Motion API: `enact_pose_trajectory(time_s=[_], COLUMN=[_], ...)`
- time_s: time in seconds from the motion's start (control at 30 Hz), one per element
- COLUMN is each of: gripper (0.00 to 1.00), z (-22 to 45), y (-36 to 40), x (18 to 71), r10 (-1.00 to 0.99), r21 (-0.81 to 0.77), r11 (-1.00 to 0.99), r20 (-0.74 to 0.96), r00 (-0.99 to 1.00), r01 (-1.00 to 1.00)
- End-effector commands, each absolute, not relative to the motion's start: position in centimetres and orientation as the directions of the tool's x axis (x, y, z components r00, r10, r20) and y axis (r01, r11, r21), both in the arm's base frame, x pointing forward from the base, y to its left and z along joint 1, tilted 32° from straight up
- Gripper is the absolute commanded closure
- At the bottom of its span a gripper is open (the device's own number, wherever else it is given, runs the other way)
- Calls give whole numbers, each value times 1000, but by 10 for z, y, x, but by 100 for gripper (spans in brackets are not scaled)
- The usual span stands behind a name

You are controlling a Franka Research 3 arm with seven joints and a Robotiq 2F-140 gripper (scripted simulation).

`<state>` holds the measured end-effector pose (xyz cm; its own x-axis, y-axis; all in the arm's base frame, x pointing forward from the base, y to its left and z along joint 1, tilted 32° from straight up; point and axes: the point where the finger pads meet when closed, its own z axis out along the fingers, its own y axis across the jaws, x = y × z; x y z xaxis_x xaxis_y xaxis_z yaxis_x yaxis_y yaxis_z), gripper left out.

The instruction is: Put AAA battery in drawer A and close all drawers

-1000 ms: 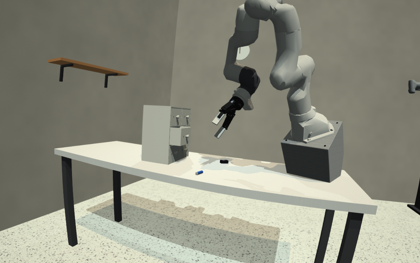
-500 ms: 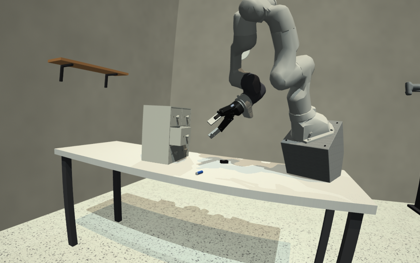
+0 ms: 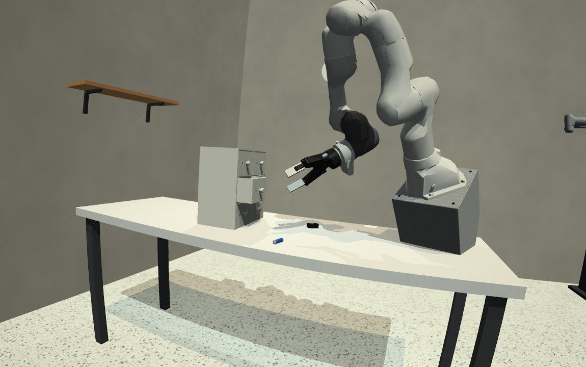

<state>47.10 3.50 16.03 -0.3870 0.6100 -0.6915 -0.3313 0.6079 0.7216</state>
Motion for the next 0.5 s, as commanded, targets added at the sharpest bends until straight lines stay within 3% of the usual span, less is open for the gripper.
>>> enact_pose_trajectory(time_s=[0.0, 0.03, 0.47], gripper=[0, 0, 0], z=[165, 156, 134], y=[33, 19, -7], x=[477, 483, 486], r10=[558, 563, 536], r21=[629, 603, 547], r11=[679, 728, 812], r20=[-777, -798, -837], r00=[-292, -215, -111], r01=[-378, -326, -203])
